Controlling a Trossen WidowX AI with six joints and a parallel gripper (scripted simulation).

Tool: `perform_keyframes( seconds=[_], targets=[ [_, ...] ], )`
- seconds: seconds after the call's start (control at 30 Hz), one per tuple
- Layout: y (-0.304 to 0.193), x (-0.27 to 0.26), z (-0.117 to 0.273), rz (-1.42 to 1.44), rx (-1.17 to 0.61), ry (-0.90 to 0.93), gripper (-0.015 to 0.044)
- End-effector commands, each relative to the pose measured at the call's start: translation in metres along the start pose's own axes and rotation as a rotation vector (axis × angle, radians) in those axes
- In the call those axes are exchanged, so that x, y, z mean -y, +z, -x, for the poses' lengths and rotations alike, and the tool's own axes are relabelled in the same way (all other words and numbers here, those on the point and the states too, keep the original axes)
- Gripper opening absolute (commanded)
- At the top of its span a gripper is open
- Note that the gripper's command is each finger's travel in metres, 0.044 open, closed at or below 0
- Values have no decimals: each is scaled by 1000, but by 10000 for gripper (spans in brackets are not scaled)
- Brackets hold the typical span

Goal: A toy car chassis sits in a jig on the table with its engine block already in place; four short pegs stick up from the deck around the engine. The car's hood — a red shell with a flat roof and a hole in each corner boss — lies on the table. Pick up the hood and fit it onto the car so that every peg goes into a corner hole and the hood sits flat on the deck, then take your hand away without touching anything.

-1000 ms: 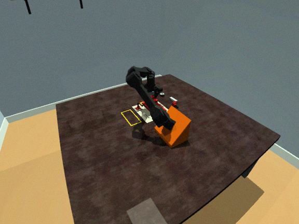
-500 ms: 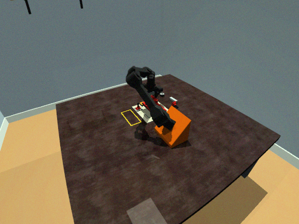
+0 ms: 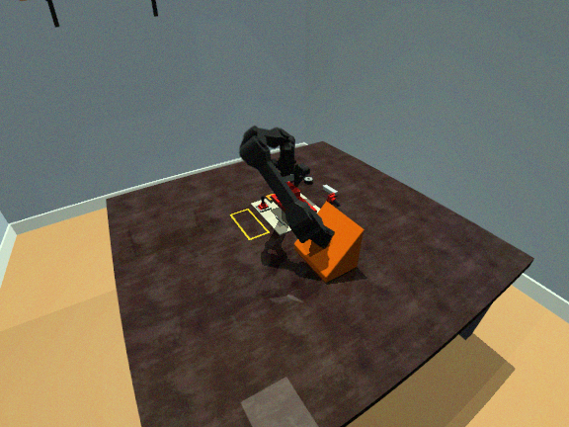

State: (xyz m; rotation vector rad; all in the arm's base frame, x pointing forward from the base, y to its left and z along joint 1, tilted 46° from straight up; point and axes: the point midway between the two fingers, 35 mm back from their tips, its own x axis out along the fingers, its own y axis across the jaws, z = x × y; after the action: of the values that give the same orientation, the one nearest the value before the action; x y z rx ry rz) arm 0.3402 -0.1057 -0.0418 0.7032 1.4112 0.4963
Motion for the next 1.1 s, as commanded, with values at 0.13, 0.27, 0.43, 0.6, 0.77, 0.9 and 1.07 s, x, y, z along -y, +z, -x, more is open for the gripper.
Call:
perform_keyframes(
  seconds=[0.13, 0.27, 0.43, 0.6, 0.77, 0.9, 1.07],
  targets=[
    [0, 0, -3, -4, 1, 3, 0],
    [0, 0, -5, -4, 1, 3, 0],
    [0, 0, -7, -4, 1, 3, 0],
    [0, 0, -9, -4, 1, 3, 0],
    [0, 0, -12, -4, 1, 3, 0],
    [0, 0, -13, -4, 1, 3, 0],
    [0, 0, -11, -4, 1, 3, 0]
  ],
)
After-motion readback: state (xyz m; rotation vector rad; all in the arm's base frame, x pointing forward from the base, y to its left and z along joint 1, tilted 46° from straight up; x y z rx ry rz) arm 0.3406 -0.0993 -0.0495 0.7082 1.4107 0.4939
